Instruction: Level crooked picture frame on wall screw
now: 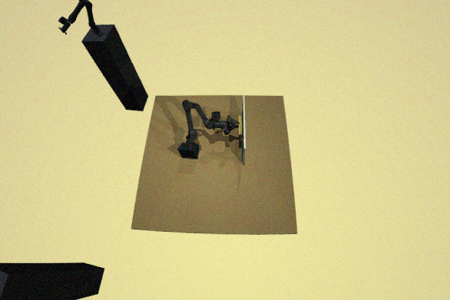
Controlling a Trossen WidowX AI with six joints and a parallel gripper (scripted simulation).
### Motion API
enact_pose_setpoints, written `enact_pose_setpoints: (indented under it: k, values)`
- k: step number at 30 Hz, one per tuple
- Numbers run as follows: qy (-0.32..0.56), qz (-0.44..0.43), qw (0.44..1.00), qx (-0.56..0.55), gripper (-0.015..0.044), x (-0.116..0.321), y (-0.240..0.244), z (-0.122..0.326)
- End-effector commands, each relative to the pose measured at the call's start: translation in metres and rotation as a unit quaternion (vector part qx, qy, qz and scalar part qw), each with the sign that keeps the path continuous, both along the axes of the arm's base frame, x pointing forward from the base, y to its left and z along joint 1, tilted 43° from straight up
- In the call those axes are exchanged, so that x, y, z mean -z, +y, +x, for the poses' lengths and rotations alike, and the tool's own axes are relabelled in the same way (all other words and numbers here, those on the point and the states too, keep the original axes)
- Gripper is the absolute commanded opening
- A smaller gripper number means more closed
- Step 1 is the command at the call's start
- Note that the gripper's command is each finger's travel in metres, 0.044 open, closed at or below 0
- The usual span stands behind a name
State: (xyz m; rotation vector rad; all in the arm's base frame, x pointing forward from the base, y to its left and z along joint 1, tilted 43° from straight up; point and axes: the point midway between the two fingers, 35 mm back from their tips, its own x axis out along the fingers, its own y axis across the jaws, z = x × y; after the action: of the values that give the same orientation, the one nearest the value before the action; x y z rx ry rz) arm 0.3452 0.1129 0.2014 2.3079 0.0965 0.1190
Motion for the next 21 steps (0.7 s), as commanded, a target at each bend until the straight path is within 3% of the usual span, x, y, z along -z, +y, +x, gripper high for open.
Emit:
enact_pose_setpoints:
  k: [1,8,13,21]
  values:
    - [-0.005,-0.018,1.000,0.001,0.0260,-0.003,0.001,-0.026]
    - [-0.011,-0.066,0.998,0.007,0.0260,0.008,-0.007,-0.086]
    - [-0.013,-0.060,0.998,0.004,0.0260,0.005,-0.005,-0.088]
    - [-0.020,-0.057,0.998,0.014,0.0260,-0.014,-0.014,-0.131]
